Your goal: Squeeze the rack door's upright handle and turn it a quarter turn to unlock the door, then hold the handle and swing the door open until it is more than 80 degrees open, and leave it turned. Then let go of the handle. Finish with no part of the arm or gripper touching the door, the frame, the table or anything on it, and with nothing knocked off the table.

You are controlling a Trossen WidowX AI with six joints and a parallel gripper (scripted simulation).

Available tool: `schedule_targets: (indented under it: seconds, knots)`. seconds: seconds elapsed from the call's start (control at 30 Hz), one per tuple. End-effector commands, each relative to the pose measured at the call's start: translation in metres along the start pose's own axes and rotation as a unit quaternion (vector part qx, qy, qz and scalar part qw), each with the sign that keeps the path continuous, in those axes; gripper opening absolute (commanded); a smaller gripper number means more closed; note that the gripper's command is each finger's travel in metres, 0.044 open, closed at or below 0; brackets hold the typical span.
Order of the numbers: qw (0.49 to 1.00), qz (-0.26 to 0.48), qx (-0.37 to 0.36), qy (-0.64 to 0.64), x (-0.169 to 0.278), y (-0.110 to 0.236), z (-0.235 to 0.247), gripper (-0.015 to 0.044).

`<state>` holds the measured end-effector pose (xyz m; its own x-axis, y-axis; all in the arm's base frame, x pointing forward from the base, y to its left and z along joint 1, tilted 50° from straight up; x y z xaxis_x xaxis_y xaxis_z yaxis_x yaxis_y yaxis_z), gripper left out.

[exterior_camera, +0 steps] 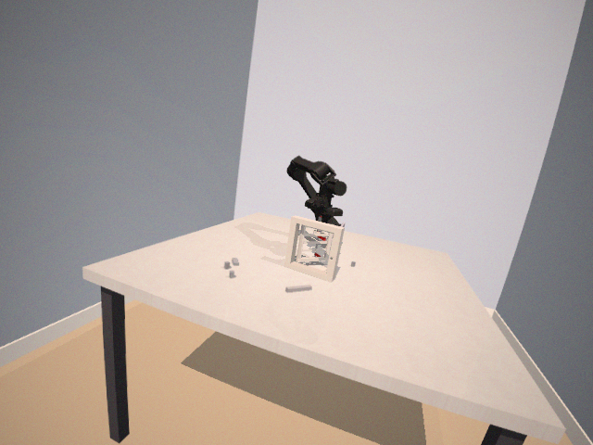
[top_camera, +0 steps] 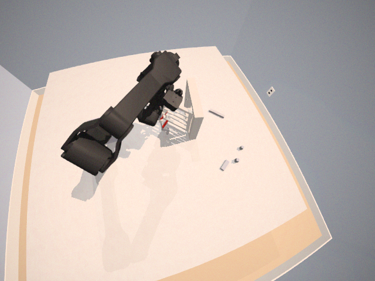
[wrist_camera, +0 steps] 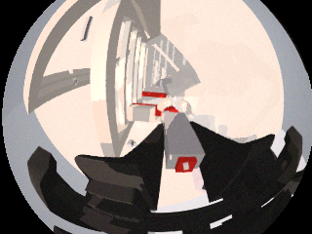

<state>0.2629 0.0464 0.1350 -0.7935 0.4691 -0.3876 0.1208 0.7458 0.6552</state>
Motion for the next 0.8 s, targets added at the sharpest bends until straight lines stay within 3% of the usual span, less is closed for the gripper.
schedule_targets:
  seconds: [0.0, 0.77]
  knots:
    - [0.999, -0.003, 0.001, 0.043, -0.001, 0.000, -0.010, 0.0012]
    - [0.974, -0.003, 0.003, 0.229, -0.017, 0.000, -0.056, 0.0012]
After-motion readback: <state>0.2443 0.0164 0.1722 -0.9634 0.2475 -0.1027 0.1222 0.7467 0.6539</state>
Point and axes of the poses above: the point midway between the two fingers, 35 mm back from their tips, its own y axis back along the fingers, its own z axis across the jaws, x = y × z, the point moved 7 cm from there along y, back along the fingers, and after that the axes turned 7 degrees about y, right-handed, at the moved point
